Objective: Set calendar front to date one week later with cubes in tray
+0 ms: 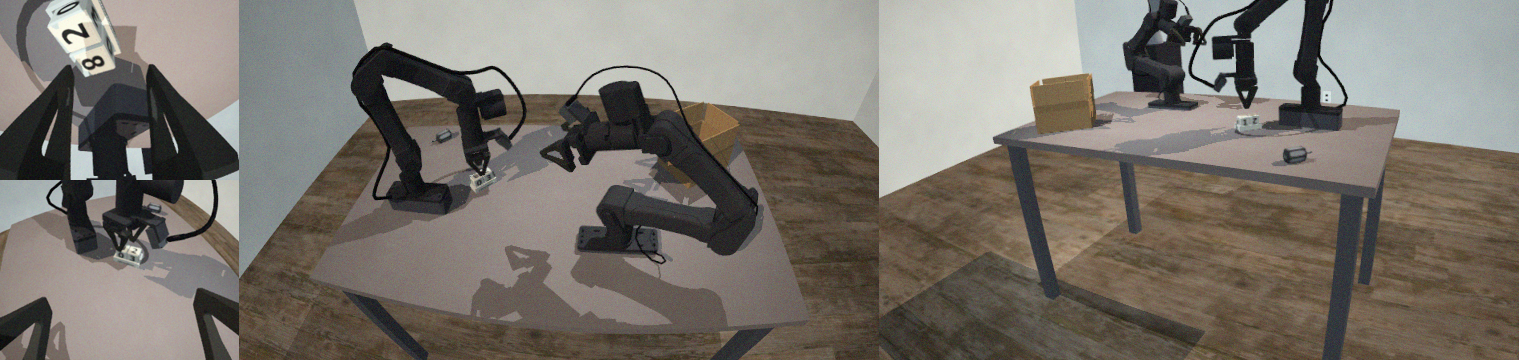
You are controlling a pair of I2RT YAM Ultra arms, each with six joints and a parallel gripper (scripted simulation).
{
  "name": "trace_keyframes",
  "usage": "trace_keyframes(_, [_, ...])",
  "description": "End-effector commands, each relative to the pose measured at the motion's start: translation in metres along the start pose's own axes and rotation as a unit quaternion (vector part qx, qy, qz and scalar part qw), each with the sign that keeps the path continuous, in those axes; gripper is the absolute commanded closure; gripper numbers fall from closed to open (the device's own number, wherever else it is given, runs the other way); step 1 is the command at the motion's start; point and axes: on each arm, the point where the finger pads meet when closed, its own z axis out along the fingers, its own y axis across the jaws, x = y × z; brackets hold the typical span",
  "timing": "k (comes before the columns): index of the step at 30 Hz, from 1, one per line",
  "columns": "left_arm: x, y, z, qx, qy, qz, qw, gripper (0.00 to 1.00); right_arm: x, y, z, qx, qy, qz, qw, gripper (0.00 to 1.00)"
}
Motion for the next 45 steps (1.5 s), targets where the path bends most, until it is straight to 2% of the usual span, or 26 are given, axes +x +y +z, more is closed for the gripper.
trace_keyframes(1, [-0.004, 0.012, -0.002, -0.019, -0.025, -0.119, 0.992, 0.45, 0.002, -0.004, 0.013, 0.008, 0.001, -0.001, 1.0, 0.0])
trace_keyframes(9, [0.012, 0.015, 0.007, -0.034, -0.015, -0.174, 0.984, 0.45, 0.016, -0.003, 0.019, 0.007, 0.024, 0.004, 1.0, 0.0])
trace_keyframes(21, [0.012, 0.013, 0.007, -0.029, -0.016, -0.165, 0.986, 0.45, 0.016, -0.003, 0.018, 0.007, 0.024, 0.004, 1.0, 0.0])
trace_keyframes(22, [0.012, 0.013, 0.007, -0.029, -0.016, -0.165, 0.986, 0.45, 0.009, -0.004, 0.015, 0.01, 0.01, 0.005, 1.0, 0.0])
trace_keyframes(24, [0.012, 0.013, 0.007, -0.029, -0.016, -0.165, 0.986, 0.45, 0.009, -0.004, 0.015, 0.01, 0.01, 0.005, 1.0, 0.0])
trace_keyframes(27, [0.017, 0.015, 0.017, -0.031, -0.002, -0.168, 0.985, 0.45, 0.009, -0.004, 0.015, 0.01, 0.01, 0.005, 1.0, 0.0])
trace_keyframes(45, [0.016, 0.019, 0.04, -0.031, -0.001, -0.172, 0.985, 0.45, 0.009, -0.004, 0.015, 0.01, 0.01, 0.005, 1.0, 0.0])
